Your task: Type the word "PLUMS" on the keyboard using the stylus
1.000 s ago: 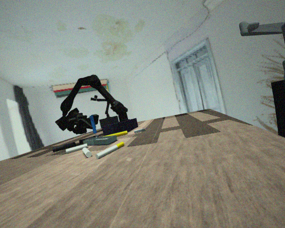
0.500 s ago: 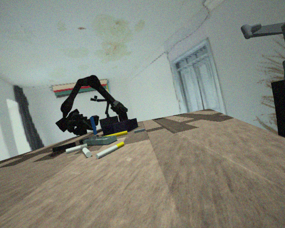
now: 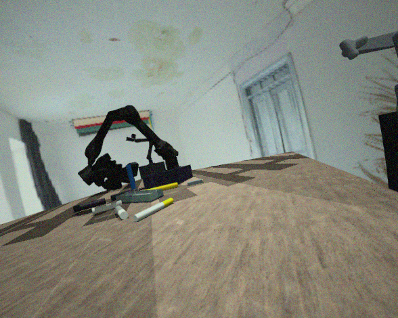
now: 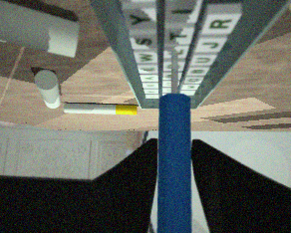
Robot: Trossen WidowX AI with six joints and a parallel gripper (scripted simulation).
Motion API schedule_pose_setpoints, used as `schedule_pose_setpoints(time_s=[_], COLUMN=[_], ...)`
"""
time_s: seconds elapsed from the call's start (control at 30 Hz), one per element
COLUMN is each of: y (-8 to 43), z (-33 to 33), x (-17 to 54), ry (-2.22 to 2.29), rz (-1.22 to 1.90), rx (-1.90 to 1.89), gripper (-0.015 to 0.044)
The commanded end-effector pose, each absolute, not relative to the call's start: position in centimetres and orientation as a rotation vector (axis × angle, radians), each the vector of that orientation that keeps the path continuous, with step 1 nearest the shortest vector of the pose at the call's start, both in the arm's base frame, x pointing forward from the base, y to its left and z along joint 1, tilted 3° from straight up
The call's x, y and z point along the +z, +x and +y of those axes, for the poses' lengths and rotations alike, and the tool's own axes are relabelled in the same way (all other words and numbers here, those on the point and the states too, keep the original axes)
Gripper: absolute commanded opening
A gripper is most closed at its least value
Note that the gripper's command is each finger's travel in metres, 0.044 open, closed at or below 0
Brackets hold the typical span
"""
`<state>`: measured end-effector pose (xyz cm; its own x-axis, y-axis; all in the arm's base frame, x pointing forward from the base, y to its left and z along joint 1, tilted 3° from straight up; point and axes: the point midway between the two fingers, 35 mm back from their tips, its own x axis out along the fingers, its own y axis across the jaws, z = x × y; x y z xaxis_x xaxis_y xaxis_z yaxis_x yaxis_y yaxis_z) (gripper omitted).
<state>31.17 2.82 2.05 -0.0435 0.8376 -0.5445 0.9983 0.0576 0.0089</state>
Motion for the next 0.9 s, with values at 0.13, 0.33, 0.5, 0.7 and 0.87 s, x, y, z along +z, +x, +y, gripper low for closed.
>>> schedule_pose_setpoints(time_s=[0.13, 0.33, 0.5, 0.7, 0.87], y=[31.1, 31.1, 31.1, 31.1, 31.1], z=[2.8, 2.8, 2.8, 3.0, 3.0], x=[1.6, 1.8, 2.4, 5.4, 5.5], ry=[1.827, 1.827, 1.827, 1.827, 1.827], rz=[1.938, 1.938, 1.938, 1.937, 1.937], rx=[-0.533, -0.533, -0.533, -0.532, -0.532], gripper=[0.0081, 0.0081, 0.0081, 0.0081, 0.0081])
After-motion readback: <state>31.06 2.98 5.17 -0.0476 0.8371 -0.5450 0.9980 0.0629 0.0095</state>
